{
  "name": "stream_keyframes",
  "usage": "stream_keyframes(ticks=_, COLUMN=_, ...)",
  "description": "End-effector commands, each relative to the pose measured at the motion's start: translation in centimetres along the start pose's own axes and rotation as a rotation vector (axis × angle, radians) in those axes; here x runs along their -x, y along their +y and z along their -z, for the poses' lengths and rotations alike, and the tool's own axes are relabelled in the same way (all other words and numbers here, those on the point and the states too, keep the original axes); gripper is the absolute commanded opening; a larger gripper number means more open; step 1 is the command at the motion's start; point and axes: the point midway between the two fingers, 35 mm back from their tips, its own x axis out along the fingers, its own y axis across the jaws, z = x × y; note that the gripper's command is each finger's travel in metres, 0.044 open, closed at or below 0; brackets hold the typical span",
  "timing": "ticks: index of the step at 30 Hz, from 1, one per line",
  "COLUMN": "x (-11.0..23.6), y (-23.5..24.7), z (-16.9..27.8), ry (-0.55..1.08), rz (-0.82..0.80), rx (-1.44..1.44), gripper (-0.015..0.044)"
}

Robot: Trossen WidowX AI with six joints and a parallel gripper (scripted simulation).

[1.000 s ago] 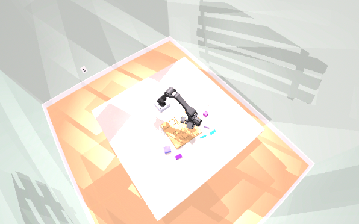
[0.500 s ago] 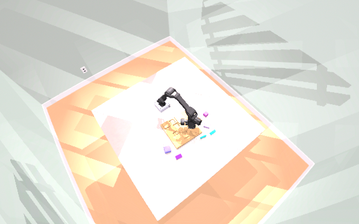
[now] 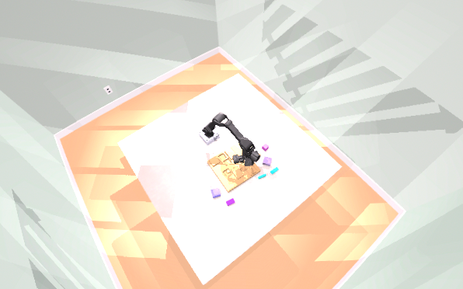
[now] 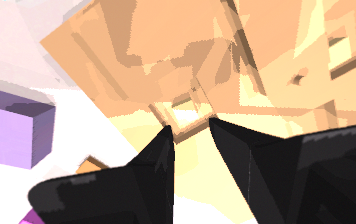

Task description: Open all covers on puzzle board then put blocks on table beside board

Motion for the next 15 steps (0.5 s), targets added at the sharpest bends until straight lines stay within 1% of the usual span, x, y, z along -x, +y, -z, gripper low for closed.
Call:
stream_keyframes(ticks=1, x=-0.15, y=-0.03, z=0.08, ry=0.002, rz=0.002, rx=0.060, gripper=0.0144)
stream_keyframes(ticks=15, x=-0.23, y=-0.02, z=0.07, ry=0.002, rz=0.001, rx=0.232, gripper=0.0144)
